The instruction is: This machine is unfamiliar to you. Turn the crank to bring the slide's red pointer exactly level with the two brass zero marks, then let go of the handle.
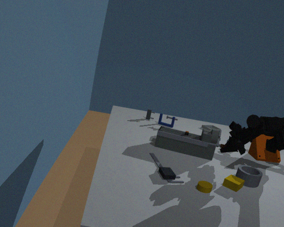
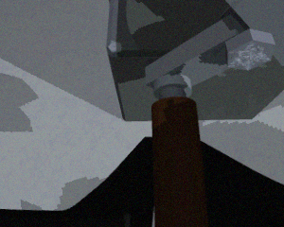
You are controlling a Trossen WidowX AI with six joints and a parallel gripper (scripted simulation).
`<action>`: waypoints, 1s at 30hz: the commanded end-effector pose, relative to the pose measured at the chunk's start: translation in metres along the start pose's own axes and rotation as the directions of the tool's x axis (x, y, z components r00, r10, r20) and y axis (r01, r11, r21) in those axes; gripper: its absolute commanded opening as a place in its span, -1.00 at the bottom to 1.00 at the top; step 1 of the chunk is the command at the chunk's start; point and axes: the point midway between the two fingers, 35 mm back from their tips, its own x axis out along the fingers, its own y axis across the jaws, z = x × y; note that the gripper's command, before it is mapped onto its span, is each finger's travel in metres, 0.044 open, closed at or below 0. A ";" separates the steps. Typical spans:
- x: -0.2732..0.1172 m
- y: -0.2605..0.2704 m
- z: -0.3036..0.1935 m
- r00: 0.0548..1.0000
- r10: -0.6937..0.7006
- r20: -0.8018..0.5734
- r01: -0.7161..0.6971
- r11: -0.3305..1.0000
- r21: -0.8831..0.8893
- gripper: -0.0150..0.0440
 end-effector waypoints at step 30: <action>0.004 -0.007 -0.004 1.000 -0.009 -0.005 0.009 1.000 0.004 -0.49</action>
